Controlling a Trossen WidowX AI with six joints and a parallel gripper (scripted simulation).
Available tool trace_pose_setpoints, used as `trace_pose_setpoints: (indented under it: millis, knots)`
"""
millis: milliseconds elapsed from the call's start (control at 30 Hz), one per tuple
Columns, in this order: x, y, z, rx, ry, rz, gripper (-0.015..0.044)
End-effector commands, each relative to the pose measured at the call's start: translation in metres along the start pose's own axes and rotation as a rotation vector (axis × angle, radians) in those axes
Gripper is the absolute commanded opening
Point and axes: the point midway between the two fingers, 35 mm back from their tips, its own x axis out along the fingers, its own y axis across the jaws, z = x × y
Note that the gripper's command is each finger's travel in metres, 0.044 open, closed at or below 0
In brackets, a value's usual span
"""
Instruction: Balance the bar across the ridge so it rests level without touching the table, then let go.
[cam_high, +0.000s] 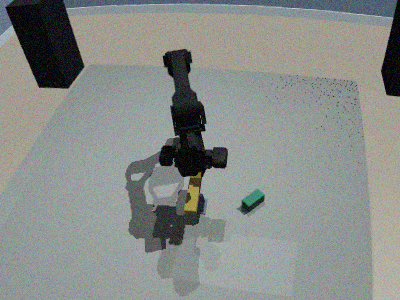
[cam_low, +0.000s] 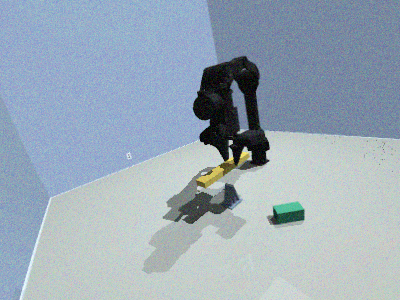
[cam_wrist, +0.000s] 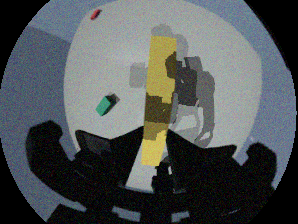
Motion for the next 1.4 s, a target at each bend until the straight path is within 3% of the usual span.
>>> trace_pose_setpoints:
  millis: [0, 700, 1367]
  knots:
    - [0.007, 0.003, 0.0, 0.004, 0.004, 0.004, 0.0]
    - [0.041, 0.002, -0.001, 0.004, 0.004, 0.004, 0.0]
    - [0.041, 0.002, -0.001, 0.004, 0.004, 0.004, 0.0]
